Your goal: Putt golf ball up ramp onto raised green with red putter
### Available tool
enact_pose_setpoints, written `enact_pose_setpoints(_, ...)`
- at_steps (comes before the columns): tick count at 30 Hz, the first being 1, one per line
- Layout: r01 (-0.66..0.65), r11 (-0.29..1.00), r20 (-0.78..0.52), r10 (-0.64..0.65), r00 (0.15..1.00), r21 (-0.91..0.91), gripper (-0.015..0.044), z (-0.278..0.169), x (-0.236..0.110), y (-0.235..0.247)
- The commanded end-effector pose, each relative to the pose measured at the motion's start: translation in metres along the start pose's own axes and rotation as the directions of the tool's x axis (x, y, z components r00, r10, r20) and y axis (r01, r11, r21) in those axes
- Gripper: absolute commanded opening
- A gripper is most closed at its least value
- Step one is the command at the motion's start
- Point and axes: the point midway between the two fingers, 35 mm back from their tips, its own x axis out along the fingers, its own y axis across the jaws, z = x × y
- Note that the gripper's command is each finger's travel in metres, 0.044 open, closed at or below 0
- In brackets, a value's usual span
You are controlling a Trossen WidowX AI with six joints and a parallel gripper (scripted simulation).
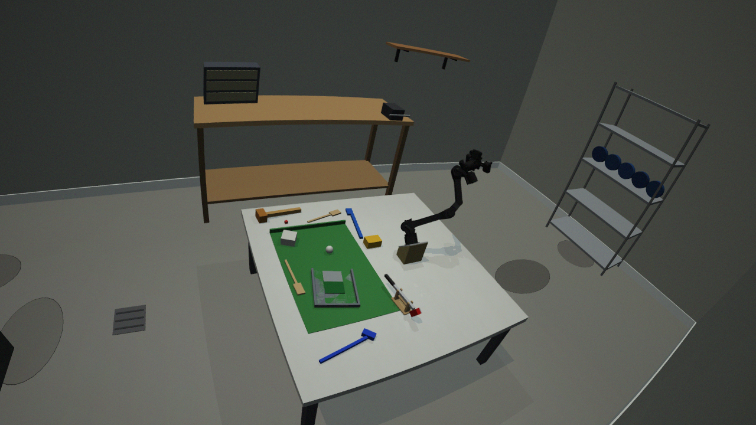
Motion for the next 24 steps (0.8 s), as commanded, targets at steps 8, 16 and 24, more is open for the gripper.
enact_pose_setpoints(8, -0.226, 0.971, 0.123, 0.234, 0.964, -0.076, 0.044, 0.034, -0.026, 0.105)
enact_pose_setpoints(16, -0.464, 0.881, 0.248, 0.471, 0.846, -0.091, 0.044, 0.077, -0.085, 0.217)
enact_pose_setpoints(24, -0.655, 0.751, 0.359, 0.635, 0.684, -0.081, 0.044, 0.107, -0.157, 0.297)
